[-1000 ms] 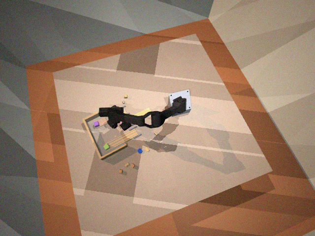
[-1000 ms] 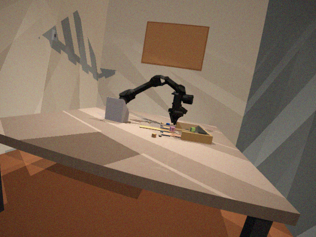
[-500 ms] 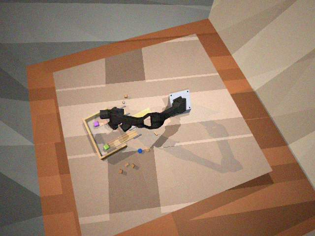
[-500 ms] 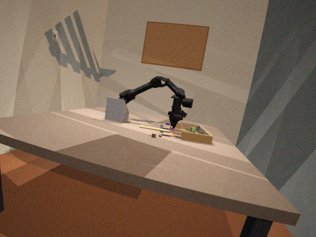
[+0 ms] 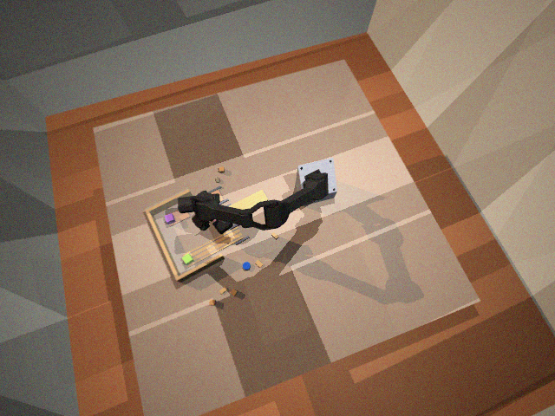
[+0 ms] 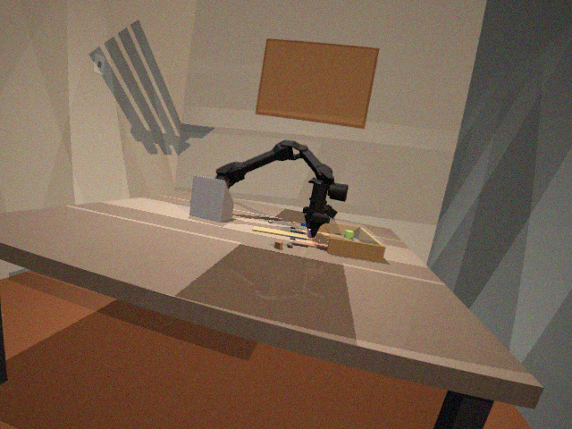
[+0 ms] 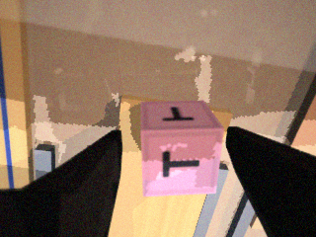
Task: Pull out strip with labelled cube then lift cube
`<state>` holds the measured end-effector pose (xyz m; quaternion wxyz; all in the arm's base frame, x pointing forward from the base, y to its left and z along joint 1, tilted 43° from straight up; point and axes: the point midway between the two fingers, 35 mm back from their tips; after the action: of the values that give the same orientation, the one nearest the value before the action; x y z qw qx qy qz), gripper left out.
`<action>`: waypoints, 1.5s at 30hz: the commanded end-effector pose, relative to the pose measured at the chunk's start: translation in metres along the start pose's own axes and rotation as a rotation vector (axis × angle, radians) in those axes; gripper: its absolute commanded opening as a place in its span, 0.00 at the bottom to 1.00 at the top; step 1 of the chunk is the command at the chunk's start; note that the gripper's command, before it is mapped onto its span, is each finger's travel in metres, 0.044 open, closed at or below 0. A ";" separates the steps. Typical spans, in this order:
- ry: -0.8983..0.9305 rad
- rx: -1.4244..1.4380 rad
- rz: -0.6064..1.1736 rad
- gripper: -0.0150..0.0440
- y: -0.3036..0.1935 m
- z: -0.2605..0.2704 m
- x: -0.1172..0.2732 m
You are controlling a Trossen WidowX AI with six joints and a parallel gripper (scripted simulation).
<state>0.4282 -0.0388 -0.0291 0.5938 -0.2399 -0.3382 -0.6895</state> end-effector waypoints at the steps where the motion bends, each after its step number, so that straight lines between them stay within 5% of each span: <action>1: 0.000 0.000 -0.001 0.59 0.000 0.000 0.001; 3: 0.000 0.000 -0.001 0.50 0.000 0.000 0.001; 11: 0.000 0.000 -0.001 0.41 0.000 0.000 0.001; 15: 0.000 0.000 0.000 0.25 -0.002 0.000 0.002; 45: 0.003 -0.008 0.001 0.25 -0.093 0.015 0.043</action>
<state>0.3414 -0.0502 -0.0041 0.5948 -0.2407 -0.3311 -0.6918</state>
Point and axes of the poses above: the point midway between the two fingers, 35 mm back from their tips, its own x axis back along the fingers, its own z axis across the jaws, y = z × x, and after that the axes turned 11 degrees about -x, right-handed
